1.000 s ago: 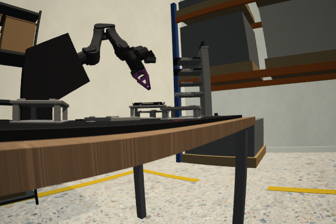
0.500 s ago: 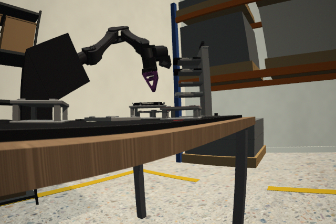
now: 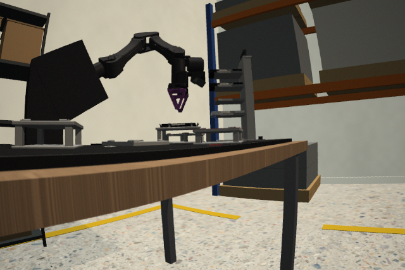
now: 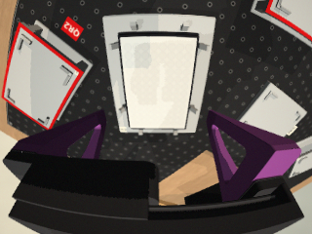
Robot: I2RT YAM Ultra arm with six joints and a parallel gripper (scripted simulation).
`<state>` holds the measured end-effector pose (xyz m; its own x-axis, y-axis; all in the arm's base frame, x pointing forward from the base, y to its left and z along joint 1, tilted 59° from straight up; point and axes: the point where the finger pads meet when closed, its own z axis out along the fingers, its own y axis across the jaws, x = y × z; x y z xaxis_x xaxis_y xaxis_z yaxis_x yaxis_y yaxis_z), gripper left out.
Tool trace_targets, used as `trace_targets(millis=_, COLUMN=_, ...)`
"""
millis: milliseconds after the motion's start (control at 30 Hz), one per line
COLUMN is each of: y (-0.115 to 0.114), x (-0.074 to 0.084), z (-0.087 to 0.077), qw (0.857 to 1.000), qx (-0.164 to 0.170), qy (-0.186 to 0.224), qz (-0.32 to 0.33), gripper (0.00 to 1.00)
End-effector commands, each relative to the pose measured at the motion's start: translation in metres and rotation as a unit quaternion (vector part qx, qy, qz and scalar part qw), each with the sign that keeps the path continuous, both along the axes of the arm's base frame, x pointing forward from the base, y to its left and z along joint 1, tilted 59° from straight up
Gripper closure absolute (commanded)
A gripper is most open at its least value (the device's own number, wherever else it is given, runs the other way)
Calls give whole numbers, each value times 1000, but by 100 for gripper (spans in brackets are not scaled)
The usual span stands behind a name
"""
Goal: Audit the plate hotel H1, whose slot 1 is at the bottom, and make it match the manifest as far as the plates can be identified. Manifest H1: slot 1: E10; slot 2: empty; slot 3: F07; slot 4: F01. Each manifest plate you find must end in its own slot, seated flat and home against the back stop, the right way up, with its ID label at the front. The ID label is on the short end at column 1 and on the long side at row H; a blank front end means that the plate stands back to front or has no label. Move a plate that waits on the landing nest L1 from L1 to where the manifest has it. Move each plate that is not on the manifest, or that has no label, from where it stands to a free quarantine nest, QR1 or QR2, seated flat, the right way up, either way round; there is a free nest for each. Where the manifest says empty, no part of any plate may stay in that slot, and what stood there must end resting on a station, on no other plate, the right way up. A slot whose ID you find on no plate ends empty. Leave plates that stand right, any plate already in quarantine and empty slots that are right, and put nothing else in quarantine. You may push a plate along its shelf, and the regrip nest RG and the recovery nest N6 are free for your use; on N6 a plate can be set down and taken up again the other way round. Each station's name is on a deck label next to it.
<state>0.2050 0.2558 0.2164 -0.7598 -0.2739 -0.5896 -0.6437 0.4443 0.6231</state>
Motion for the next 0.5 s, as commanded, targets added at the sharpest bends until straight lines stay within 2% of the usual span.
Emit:
trace_targets(millis=0, y=0, x=2, z=1, qw=1000, qx=1, qy=-4, qz=-5, gripper=0)
trace_targets(millis=467, y=15, x=4, z=-7, qw=1000, qx=2, qy=-4, qz=-5, gripper=0)
